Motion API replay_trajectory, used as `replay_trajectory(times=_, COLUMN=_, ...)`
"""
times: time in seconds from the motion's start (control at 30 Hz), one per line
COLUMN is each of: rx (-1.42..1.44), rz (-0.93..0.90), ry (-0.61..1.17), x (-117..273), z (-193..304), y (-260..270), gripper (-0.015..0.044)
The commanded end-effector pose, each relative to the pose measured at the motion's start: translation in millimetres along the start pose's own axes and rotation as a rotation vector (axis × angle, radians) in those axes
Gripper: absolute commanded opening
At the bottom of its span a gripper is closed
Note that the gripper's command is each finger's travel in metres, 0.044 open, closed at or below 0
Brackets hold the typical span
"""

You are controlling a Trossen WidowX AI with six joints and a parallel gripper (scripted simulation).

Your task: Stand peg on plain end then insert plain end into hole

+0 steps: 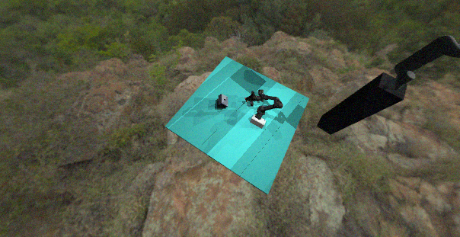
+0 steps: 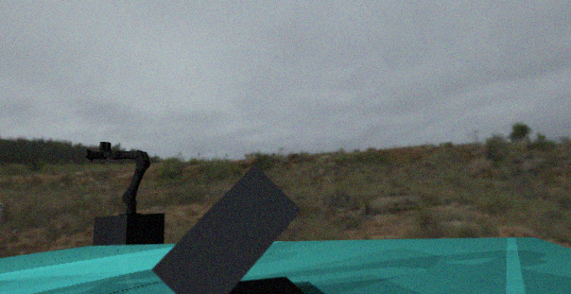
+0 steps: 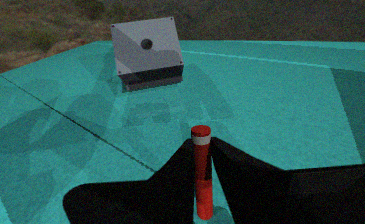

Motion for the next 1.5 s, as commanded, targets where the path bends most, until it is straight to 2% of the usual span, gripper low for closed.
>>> replay_trajectory(times=0.0, rx=0.001, rz=0.003, ry=-0.029, x=1, z=3, y=1, gripper=0.0049)
replay_trajectory(times=0.73, rx=0.003, rz=0.037, ry=-0.215, x=12, z=25, y=6, gripper=0.0049)
replay_trajectory(times=1.47, rx=0.006, rz=0.039, ry=-0.190, x=12, z=27, y=6, gripper=0.0049)
Point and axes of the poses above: the point midway between the two fingers, 35 mm back from their tips, its own x axis back along the fingers, its own y axis across the jaws, z = x × y, the point moved 7 cm from there along x, back along the fingers, and after that the axes turned 11 degrees about x, right-handed, at the moved point
